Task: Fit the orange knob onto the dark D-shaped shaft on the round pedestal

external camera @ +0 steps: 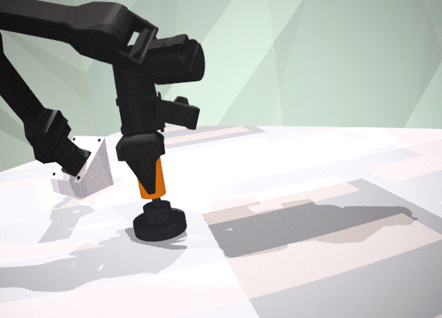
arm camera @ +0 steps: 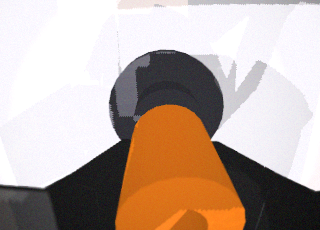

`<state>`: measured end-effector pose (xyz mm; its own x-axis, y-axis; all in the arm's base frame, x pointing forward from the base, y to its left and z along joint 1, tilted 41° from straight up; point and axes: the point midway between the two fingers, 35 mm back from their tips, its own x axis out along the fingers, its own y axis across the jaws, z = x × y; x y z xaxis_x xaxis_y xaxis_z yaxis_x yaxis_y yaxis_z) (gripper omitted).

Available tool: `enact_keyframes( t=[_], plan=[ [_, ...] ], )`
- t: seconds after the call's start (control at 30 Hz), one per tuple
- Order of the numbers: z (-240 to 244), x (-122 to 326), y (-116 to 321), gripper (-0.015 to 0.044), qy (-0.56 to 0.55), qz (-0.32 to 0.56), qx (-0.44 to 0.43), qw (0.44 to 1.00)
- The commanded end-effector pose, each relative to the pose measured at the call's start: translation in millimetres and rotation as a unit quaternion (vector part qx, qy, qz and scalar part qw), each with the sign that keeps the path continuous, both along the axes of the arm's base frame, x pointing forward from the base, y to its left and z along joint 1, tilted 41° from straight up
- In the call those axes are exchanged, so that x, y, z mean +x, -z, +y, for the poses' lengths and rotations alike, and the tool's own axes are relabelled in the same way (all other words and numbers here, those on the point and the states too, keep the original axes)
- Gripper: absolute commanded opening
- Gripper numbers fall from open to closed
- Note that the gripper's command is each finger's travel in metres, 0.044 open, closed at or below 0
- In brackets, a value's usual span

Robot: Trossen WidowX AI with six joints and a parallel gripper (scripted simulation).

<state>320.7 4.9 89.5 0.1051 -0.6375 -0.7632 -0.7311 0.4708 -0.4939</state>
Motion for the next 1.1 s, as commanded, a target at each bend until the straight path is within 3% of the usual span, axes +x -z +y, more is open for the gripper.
enact_keyframes(
  t=[0.0, 0.33, 0.57, 1.07],
  plan=[
    [-0.7, 0.8, 0.0, 0.0, -0.002, -0.001, -0.001, 1.0],
    [3.3, 2.2, -2.9, 0.0, -0.005, 0.002, -0.002, 1.0],
    [5.5, 4.8, -3.6, 0.0, -0.081, 0.066, -0.012, 0.994],
    [2.3, 2.6, -0.6, 0.0, -0.081, 0.066, -0.012, 0.994]
  ],
)
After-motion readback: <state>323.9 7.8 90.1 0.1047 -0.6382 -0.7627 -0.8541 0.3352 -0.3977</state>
